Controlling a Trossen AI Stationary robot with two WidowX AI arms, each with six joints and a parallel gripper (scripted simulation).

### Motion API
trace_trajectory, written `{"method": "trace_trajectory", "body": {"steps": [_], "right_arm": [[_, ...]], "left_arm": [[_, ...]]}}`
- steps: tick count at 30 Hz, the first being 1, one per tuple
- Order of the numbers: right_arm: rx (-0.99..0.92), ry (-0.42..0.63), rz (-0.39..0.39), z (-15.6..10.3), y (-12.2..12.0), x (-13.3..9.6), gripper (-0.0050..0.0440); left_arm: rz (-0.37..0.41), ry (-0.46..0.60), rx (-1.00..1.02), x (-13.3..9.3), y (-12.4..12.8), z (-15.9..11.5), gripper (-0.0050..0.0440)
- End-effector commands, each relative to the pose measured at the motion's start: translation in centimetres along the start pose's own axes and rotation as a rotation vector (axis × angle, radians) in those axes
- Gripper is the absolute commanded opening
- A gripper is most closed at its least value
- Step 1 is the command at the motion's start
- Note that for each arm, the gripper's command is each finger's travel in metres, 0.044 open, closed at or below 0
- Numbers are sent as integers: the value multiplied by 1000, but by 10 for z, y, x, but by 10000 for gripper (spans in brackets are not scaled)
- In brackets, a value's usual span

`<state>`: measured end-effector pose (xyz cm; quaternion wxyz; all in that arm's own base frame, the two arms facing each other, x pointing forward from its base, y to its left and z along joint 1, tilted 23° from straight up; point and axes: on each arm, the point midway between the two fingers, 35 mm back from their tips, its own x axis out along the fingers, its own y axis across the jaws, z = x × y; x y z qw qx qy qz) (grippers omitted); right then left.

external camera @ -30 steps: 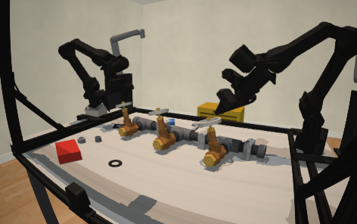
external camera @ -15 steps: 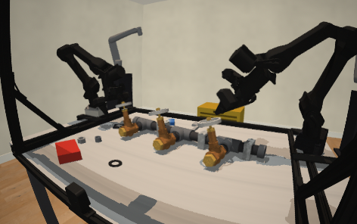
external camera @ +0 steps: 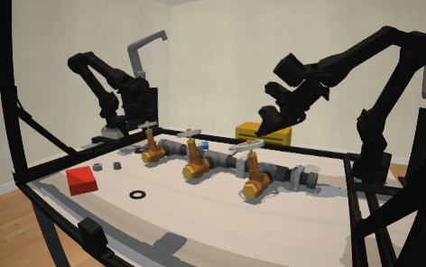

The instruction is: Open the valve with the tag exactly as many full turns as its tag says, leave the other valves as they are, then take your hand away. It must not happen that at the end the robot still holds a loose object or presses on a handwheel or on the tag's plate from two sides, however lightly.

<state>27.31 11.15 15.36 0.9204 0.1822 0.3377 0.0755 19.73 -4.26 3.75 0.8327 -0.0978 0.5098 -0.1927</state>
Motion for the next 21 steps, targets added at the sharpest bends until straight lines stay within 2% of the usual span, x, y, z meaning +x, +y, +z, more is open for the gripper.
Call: {"method": "trace_trajectory", "body": {"steps": [1, 21], "right_arm": [[0, -1, 0, 0, 0, 0, 400], [0, -1, 0, 0, 0, 0, 400]], "left_arm": [[-2, -3, -4, 0, 0, 0, 400], [-2, -3, -4, 0, 0, 0, 400]]}}
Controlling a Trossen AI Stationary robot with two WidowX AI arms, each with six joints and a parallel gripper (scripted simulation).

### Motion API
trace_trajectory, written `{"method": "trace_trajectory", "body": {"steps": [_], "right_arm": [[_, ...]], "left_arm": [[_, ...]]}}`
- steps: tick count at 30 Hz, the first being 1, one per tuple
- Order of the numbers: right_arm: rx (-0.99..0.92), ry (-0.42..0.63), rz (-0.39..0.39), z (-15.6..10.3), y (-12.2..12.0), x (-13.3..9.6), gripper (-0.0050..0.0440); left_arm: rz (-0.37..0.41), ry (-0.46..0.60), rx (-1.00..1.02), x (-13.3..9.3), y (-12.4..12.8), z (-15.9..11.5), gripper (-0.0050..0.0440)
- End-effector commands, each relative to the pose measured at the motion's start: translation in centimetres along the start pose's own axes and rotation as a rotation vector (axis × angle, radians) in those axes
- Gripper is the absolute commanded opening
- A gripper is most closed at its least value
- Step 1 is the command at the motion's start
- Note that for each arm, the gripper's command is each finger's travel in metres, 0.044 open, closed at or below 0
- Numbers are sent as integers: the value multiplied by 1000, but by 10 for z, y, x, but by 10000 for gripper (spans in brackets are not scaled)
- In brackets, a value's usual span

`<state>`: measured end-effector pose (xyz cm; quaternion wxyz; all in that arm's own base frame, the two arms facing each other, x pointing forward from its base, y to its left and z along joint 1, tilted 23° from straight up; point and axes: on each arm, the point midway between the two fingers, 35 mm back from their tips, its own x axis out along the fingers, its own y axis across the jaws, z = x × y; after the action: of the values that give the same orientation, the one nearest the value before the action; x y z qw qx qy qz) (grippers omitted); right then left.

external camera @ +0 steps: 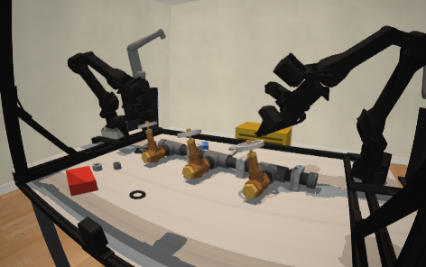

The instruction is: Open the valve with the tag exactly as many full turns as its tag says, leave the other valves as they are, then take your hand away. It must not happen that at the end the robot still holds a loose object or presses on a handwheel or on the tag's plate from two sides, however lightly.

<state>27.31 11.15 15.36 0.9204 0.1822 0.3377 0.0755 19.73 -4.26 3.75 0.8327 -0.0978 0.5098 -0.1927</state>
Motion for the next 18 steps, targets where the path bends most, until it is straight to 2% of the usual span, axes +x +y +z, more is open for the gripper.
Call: {"method": "trace_trajectory", "body": {"steps": [1, 9, 18], "right_arm": [[0, -1, 0, 0, 0, 0, 400], [0, -1, 0, 0, 0, 0, 400], [0, -1, 0, 0, 0, 0, 400]], "left_arm": [[-2, -3, -4, 0, 0, 0, 400], [-2, 0, 31, -2, -1, 7, 400], [-11, 40, 522, -34, -22, 92, 400]]}}
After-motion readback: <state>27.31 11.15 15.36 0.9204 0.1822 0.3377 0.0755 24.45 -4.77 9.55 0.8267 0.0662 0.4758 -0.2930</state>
